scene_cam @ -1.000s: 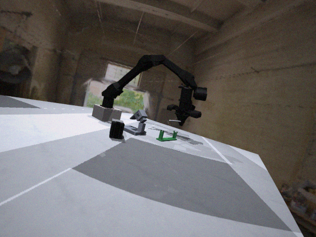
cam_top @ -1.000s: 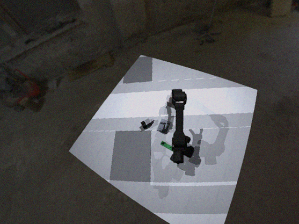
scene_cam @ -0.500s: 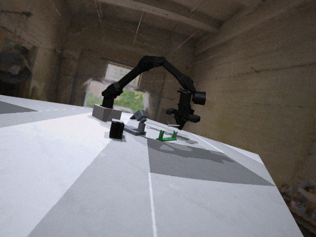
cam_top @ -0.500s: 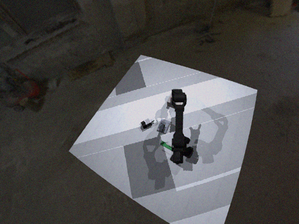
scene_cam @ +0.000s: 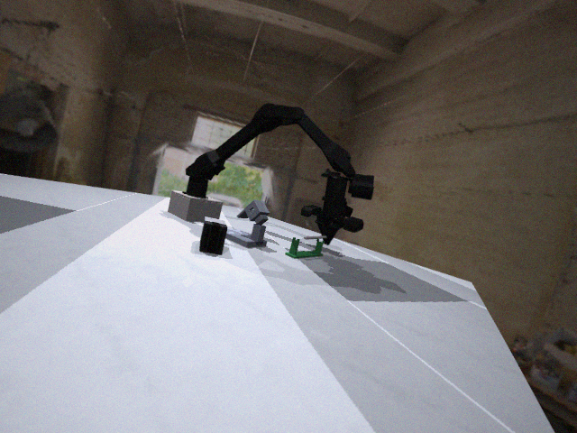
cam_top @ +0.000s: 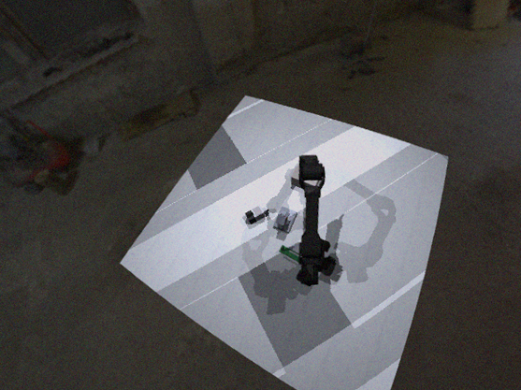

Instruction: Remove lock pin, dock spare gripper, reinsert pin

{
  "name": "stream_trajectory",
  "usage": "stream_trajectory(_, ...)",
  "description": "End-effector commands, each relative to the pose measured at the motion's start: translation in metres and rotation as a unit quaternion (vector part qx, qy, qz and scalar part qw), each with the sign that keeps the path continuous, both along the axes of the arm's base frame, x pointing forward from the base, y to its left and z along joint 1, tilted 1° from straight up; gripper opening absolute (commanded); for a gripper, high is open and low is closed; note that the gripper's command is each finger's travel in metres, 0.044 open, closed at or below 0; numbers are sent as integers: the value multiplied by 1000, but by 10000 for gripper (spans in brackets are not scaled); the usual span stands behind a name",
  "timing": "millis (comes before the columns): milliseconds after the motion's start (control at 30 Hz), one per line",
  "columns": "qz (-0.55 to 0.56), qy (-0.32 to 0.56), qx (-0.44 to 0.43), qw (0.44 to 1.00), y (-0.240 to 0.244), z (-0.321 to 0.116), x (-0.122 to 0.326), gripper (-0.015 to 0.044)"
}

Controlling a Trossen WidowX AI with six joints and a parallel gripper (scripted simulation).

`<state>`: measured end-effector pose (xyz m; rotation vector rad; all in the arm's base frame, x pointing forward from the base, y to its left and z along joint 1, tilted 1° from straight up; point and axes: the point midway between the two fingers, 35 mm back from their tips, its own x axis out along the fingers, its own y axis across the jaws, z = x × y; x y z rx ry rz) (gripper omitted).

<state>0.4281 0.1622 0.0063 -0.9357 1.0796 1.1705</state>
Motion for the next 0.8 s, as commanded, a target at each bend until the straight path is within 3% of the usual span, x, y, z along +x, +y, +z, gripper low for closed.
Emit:
stream_trajectory(0,-1,1,0,1000,0,-6,0,0)
stream_trajectory(267,-1,1,0,1000,0,-6,0,0)
stream_trajectory(533,0,1,0,1000,0,-5,0,200)
stream_trajectory(767,0,1,0,1000,0,5,-1,200)
